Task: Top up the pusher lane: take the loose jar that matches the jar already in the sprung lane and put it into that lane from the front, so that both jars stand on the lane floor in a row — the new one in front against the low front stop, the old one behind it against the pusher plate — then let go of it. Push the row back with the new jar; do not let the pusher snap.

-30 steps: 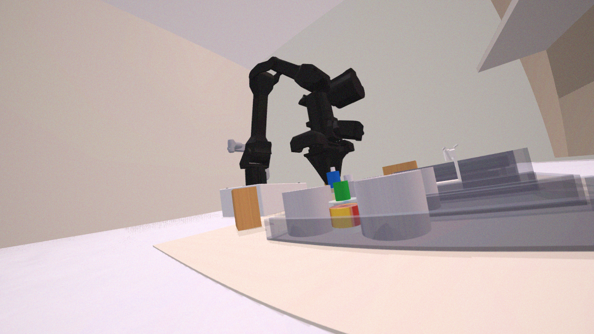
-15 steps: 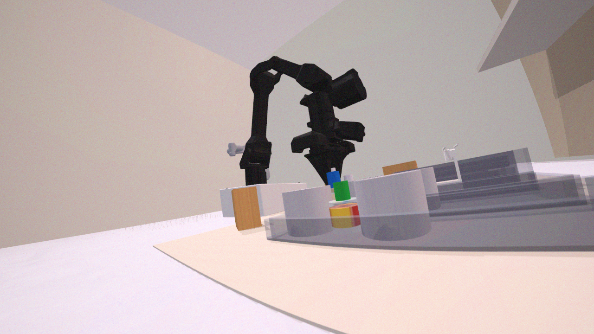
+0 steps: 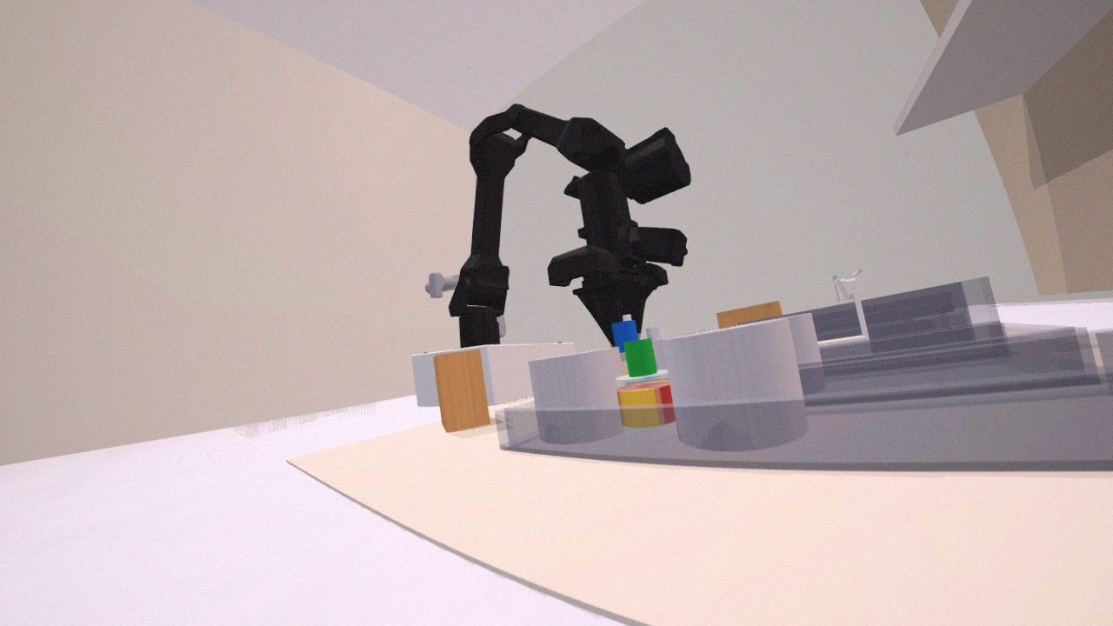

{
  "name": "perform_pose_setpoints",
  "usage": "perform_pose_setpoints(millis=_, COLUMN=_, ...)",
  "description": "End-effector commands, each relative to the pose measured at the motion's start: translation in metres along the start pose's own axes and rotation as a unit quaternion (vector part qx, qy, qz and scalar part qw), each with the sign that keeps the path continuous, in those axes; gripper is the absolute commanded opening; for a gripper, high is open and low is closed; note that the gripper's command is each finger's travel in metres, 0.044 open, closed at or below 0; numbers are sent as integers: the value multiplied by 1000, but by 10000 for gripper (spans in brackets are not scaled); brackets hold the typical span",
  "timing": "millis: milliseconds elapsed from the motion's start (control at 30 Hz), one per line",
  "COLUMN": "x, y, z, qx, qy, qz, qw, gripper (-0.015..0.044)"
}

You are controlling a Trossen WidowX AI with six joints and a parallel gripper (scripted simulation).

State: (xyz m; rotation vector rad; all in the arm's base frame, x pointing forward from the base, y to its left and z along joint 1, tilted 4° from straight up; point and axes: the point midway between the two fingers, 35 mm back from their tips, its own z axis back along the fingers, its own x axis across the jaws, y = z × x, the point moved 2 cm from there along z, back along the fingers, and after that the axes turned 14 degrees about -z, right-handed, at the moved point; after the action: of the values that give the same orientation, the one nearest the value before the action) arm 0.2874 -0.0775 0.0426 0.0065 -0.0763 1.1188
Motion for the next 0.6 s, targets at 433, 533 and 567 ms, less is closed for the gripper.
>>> perform_pose_setpoints(millis=433, x=3, y=-14, z=2, qx=-14, qy=-2, qz=-2, qw=1000, gripper=0)
perform_pose_setpoints(millis=533, x=3, y=-15, z=2, qx=-14, qy=-2, qz=-2, qw=1000, gripper=0)
perform_pose_setpoints(millis=567, x=3, y=-16, z=2, qx=-14, qy=-2, qz=-2, qw=1000, gripper=0)
